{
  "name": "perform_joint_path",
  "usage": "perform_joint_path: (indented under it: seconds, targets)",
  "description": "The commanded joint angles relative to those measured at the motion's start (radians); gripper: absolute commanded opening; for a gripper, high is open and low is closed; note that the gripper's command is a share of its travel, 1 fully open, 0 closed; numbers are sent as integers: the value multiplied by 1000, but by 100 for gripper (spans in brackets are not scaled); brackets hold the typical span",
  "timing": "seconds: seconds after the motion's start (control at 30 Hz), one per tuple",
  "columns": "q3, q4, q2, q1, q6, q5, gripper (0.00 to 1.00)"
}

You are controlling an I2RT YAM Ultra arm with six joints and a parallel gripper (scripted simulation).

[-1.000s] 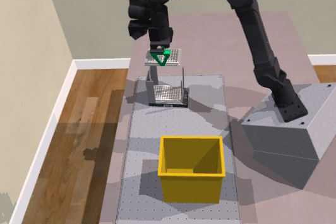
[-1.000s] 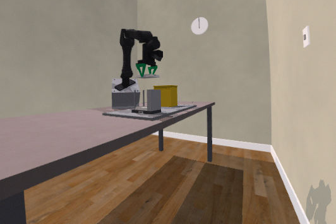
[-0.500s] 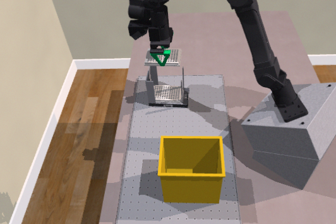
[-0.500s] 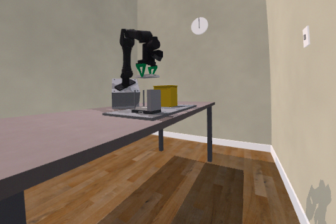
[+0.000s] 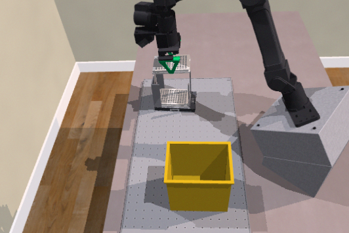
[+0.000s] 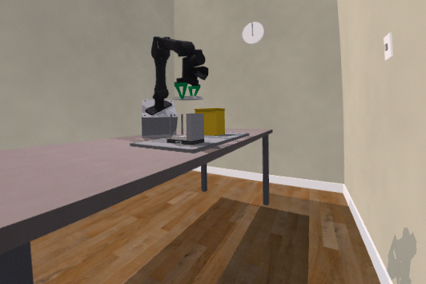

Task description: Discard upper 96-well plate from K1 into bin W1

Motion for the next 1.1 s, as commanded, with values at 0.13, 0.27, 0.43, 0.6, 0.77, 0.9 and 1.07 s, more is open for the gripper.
perform_joint_path:
  seconds: [0.13,0.27,0.43,0.6,0.77,0.9,1.07]
  targets:
    - [-57,25,-67,78,66,46,0]
    - [-86,32,-80,113,97,64,0]
    - [-122,39,-95,160,140,88,0]
    - [-164,46,-110,222,197,119,0]
    - [-201,51,-121,284,256,148,0]
    - [-215,52,-124,309,280,160,0]
    - [-247,55,-128,373,342,188,0]
